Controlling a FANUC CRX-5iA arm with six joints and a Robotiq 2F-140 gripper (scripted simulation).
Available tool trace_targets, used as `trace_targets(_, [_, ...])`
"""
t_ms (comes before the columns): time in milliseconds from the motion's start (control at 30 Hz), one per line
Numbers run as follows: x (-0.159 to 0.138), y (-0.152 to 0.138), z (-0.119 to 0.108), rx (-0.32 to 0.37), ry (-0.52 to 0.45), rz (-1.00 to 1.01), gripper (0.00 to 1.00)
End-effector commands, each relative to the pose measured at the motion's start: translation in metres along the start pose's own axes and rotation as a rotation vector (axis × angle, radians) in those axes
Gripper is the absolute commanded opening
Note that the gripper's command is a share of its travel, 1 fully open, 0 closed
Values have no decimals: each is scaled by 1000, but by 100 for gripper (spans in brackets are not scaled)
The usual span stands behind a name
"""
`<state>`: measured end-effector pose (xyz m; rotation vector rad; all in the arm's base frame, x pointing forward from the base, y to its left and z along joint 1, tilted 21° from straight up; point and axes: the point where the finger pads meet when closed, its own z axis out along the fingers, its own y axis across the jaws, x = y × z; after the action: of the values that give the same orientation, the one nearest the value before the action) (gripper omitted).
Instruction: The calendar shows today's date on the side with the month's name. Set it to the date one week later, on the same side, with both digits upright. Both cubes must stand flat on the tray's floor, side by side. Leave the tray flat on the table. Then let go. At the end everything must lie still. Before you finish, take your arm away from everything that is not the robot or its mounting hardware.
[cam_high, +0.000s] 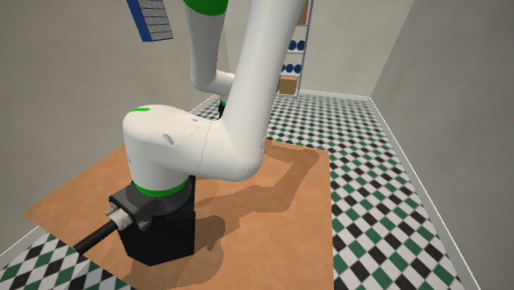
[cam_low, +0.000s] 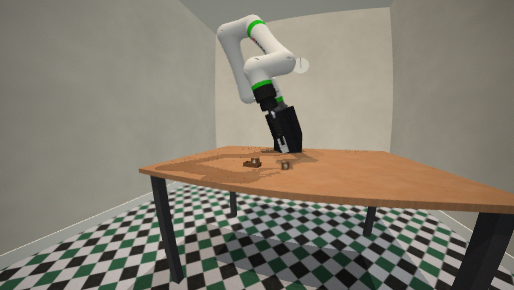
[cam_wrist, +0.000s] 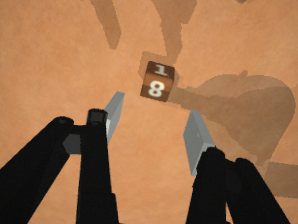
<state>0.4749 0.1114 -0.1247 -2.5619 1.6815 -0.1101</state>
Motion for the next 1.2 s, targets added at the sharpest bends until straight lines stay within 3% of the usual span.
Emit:
trace_targets(0, [-3, -2, -1, 11, 70, 5, 41])
trace_targets(267, [-7, -1, -1, 8, 84, 5, 41])
trace_targets(467, [-5, 1, 0, -7, 137, 8, 41])
trace_targets(767, [-9, -1, 0, 3, 311, 7, 41])
trace_targets(1033, [-14, -2, 1, 12, 335, 6, 41])
trace_targets(1067, [-14, -2, 1, 12, 335, 6, 100])
trace_targets(1167, [-14, -2, 1, 12, 335, 6, 100])
